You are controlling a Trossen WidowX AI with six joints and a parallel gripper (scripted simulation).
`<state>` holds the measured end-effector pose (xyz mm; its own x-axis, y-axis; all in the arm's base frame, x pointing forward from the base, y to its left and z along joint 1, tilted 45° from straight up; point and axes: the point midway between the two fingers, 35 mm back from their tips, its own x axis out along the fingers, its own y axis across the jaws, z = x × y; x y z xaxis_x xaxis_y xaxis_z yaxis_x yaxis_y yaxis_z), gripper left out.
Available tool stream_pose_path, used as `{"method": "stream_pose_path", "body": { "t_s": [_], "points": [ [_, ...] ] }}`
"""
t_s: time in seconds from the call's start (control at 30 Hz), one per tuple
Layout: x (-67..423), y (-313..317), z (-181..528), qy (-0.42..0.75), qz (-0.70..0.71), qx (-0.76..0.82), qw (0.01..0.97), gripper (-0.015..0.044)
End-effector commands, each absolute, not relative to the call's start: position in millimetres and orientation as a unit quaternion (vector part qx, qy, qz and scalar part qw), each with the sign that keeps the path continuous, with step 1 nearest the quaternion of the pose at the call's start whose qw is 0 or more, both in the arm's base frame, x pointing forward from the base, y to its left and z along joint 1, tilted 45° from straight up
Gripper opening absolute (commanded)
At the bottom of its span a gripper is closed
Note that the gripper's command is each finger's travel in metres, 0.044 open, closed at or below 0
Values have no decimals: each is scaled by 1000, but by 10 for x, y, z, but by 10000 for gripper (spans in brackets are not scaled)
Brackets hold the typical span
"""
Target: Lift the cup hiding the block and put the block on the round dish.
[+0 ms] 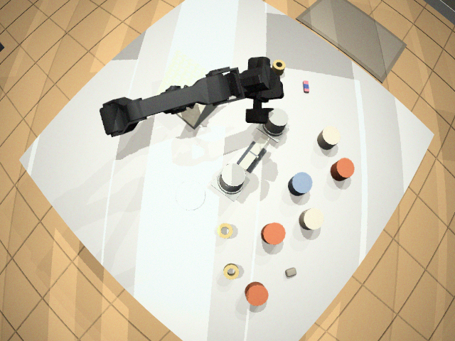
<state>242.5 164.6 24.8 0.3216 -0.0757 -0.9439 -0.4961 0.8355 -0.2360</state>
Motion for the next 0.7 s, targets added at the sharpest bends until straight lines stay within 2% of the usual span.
{"method": "stream_pose_path", "body": {
  "t_s": [0.0,0.3,0.67],
  "points": [
    [2259,1529,355,569,73,-267,774,440],
    [1978,1254,697,526,-52,-307,792,440],
    [1804,1022,1278,394,-145,-346,839,440]
  ]
}}
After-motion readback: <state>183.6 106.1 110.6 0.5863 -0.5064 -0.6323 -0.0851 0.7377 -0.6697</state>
